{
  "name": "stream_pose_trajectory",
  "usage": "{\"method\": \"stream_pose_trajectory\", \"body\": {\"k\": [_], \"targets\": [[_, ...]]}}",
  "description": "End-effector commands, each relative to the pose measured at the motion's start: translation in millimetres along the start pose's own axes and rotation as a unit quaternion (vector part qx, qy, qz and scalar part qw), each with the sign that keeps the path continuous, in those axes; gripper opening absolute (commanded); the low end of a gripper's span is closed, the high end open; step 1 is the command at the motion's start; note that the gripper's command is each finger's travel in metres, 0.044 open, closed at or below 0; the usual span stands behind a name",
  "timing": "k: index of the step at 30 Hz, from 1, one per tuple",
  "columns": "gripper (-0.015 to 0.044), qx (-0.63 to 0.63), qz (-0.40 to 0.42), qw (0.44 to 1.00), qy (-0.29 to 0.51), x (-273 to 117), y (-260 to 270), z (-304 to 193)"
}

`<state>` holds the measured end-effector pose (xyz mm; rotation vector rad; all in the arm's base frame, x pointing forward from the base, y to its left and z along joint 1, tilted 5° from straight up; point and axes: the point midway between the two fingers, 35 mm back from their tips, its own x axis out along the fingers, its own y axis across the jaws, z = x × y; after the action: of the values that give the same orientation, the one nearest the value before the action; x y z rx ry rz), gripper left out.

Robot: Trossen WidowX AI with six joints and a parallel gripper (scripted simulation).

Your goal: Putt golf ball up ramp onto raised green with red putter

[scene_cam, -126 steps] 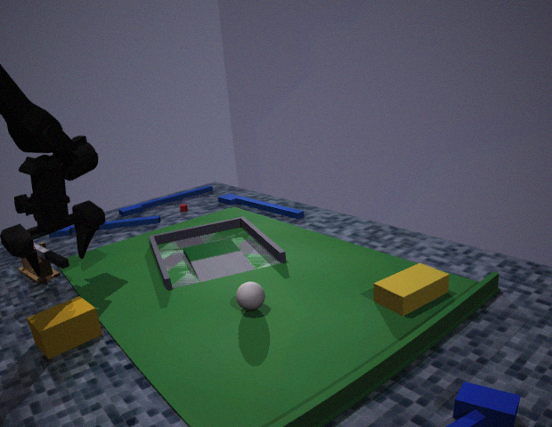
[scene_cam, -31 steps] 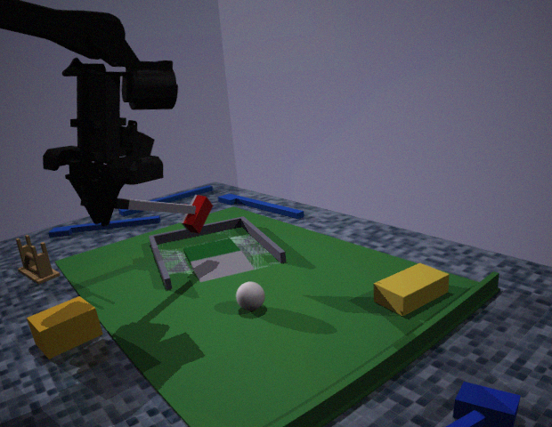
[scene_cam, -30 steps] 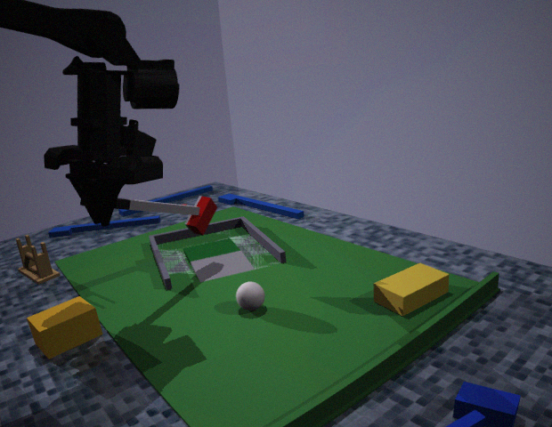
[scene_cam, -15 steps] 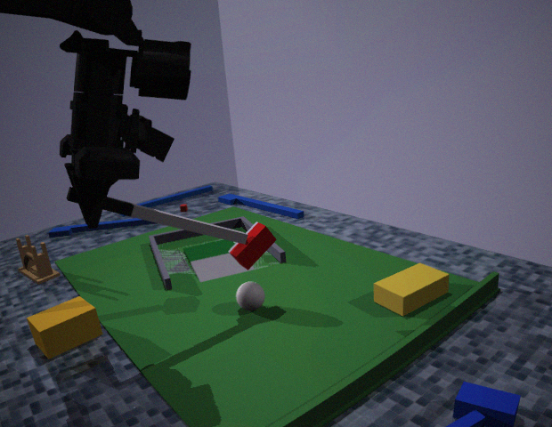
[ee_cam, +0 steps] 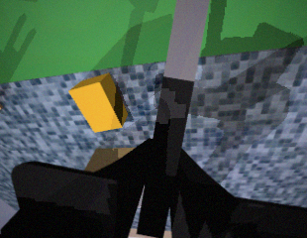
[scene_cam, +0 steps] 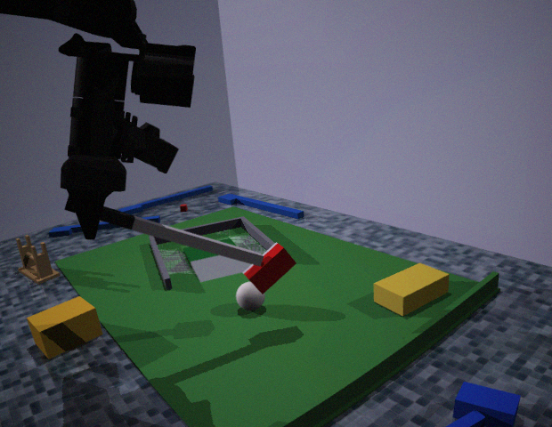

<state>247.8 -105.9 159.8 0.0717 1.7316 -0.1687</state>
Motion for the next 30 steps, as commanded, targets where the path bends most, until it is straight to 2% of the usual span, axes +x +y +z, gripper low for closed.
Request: {"method": "stream_pose_trajectory", "body": {"k": [1,25,30], "targets": [[0.0000,0.011,0.000,1.000,0.009,16,0,3],[0.0000,0.015,0.000,1.000,0.011,51,0,11],[0.0000,0.014,0.002,1.000,0.010,48,0,11]]}}
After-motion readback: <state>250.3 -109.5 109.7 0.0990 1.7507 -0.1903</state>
